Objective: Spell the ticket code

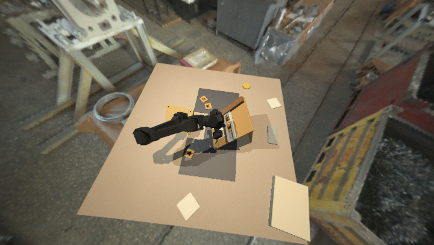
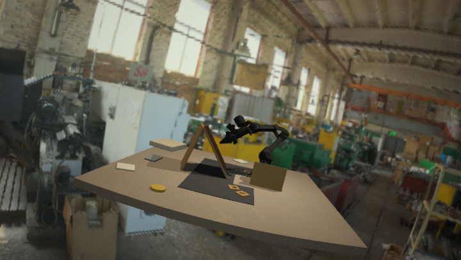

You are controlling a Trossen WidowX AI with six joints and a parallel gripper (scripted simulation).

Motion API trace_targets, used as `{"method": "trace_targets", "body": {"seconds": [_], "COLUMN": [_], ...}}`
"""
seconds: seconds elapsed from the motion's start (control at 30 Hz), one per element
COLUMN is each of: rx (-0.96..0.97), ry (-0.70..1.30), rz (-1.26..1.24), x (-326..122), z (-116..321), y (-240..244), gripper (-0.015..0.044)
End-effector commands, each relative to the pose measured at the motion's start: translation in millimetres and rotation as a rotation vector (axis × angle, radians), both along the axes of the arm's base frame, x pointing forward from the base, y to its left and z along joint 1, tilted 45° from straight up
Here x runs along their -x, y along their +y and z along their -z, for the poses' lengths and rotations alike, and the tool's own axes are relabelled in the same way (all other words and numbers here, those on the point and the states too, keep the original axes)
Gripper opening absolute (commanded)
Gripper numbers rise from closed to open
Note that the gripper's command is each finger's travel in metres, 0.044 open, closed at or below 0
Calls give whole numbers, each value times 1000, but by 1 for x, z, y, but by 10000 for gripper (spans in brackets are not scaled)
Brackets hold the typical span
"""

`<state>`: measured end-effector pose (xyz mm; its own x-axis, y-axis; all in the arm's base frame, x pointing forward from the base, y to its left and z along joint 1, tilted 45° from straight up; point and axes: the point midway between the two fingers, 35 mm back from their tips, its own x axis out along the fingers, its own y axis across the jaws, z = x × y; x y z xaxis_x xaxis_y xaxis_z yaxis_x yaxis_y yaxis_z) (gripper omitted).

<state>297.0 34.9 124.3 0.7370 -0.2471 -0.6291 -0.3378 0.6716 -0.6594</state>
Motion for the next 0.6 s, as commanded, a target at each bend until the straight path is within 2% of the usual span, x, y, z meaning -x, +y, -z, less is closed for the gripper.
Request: {"method": "trace_targets", "body": {"seconds": [0.0,0.4,0.57], "rx": [14,191,224], "ry": [79,396,425], "rz": [75,409,446], "x": [-8,-32,-35], "z": [-3,-19,-23], "y": [-2,-11,-12], "gripper": [0,0,0]}}
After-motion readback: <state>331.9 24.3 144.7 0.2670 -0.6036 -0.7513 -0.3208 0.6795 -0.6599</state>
